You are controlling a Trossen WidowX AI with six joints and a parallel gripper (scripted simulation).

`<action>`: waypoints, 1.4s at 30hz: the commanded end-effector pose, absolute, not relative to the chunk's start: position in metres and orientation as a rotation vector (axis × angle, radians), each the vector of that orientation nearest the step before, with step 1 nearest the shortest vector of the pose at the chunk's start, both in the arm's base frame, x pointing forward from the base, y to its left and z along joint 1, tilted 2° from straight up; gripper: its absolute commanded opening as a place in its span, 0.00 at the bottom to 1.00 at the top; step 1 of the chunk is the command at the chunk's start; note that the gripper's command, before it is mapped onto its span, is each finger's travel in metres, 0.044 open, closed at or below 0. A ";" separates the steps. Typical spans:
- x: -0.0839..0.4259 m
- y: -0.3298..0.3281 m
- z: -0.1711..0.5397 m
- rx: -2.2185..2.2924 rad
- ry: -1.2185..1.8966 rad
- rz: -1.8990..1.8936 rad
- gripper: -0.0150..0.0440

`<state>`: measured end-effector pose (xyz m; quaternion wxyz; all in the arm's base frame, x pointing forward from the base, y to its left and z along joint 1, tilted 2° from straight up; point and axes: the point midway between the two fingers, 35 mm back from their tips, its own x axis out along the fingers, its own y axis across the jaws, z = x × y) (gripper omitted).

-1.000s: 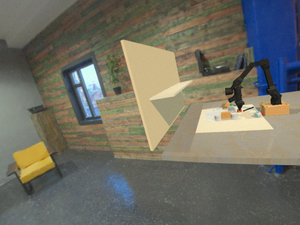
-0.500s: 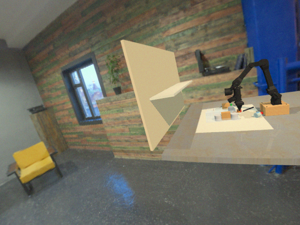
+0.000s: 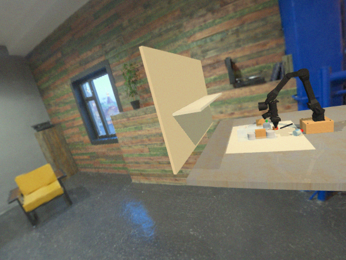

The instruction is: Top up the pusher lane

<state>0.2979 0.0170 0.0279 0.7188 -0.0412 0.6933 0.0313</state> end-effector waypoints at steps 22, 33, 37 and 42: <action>0.317 0.018 0.033 -0.091 1.505 0.064 0.25; 0.322 0.019 0.033 -0.091 1.505 0.064 0.25; 0.323 0.019 0.034 -0.091 1.505 0.064 0.25; 0.326 0.019 0.034 -0.091 1.505 0.064 0.25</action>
